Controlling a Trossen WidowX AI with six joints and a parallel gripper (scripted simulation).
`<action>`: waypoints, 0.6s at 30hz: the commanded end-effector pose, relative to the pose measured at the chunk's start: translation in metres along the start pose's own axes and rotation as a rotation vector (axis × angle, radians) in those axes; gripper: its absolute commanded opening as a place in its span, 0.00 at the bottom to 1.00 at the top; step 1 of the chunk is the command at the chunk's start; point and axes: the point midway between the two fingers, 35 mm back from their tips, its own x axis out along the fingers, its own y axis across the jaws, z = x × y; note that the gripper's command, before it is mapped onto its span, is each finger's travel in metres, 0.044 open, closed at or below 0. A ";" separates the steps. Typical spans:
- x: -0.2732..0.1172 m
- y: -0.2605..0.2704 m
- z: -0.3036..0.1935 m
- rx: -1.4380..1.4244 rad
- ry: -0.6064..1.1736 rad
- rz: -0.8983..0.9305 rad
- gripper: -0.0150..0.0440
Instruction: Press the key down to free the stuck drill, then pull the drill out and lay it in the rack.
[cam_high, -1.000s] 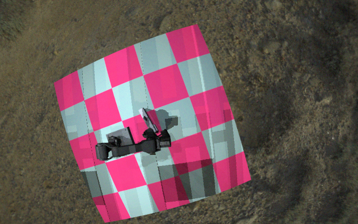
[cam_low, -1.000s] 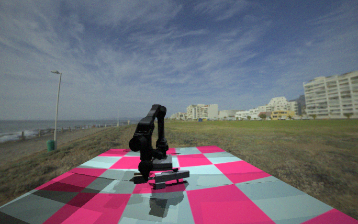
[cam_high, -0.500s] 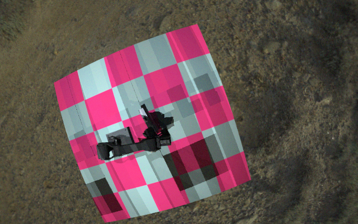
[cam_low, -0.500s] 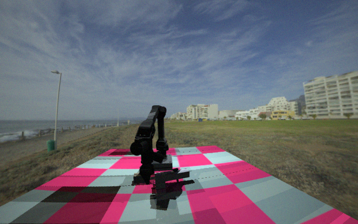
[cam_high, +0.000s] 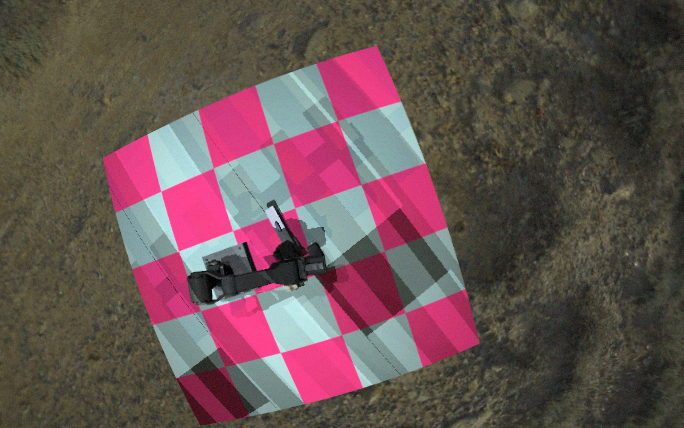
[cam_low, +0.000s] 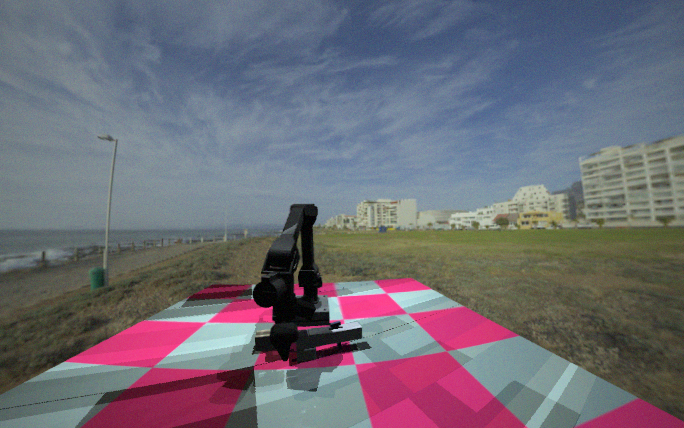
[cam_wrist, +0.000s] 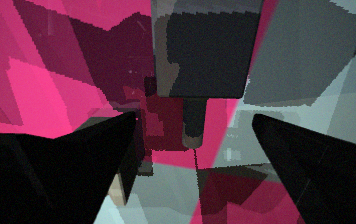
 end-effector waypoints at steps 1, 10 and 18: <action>0.009 0.002 0.004 0.005 -0.007 0.005 1.00; 0.008 0.001 0.003 -0.001 -0.001 0.003 0.87; 0.008 0.001 0.003 -0.001 -0.001 0.003 0.51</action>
